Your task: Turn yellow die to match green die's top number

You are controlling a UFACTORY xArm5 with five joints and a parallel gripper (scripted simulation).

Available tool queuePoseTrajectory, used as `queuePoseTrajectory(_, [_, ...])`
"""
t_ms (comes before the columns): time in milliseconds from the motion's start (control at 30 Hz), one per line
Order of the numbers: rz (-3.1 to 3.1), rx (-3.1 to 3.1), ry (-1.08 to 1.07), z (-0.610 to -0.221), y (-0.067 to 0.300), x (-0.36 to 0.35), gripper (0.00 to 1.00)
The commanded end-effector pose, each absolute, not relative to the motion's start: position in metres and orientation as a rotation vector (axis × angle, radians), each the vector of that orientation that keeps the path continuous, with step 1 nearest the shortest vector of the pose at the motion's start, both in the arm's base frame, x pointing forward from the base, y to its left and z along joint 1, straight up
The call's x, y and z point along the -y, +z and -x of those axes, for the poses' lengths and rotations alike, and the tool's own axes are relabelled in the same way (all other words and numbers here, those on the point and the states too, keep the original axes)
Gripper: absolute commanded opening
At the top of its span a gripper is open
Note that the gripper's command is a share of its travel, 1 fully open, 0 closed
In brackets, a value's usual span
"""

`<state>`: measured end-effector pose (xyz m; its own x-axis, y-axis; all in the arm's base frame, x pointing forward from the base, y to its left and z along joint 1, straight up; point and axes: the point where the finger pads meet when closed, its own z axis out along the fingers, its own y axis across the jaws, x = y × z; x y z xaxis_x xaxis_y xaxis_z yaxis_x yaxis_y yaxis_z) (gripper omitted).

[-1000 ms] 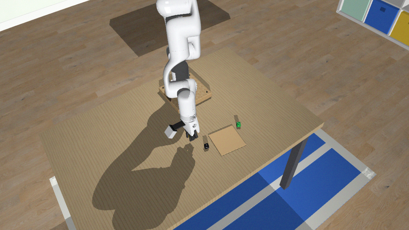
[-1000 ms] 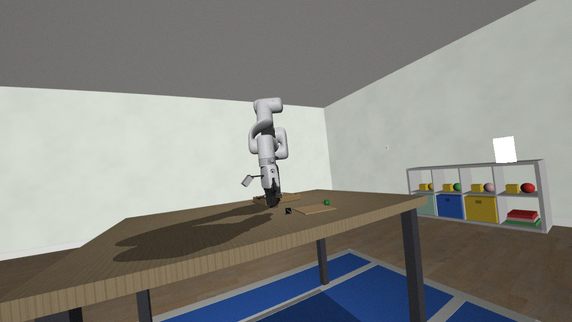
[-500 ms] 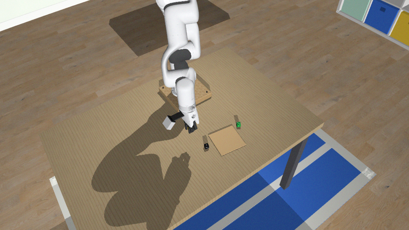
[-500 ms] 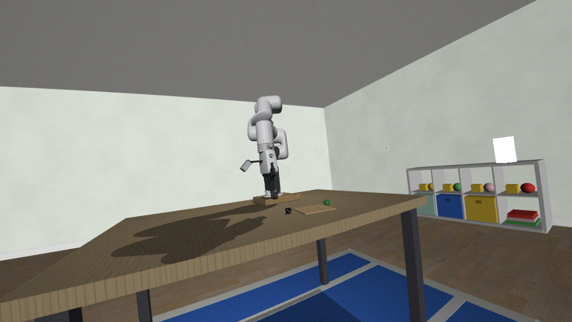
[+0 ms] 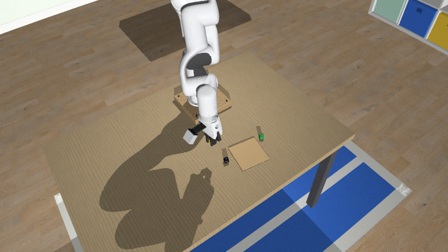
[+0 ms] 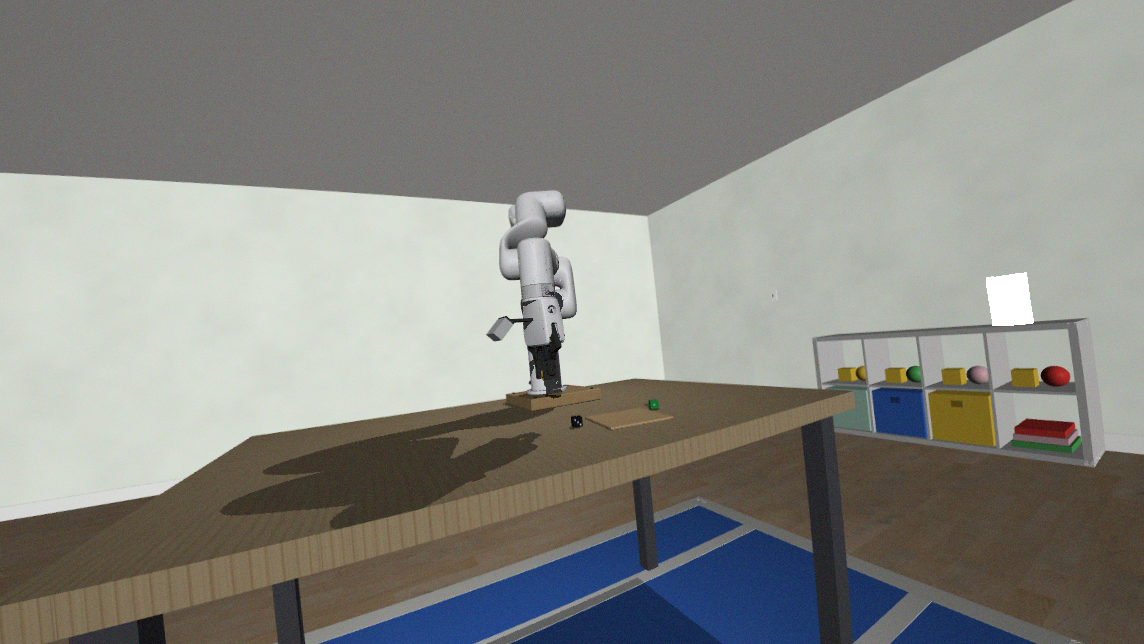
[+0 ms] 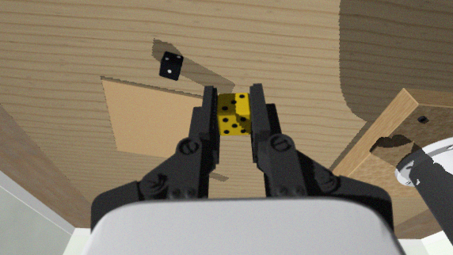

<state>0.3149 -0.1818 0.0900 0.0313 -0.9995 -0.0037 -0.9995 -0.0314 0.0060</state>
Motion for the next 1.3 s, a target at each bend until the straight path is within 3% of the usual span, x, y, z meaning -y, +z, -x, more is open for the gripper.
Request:
queuePoseTrajectory(0, [-2.42, 2.002, -0.008, -0.331, 0.091, 0.172, 0.15])
queuePoseTrajectory(1267, [-3.11, 0.446, -0.01, -0.418, 0.086, 0.071, 0.15])
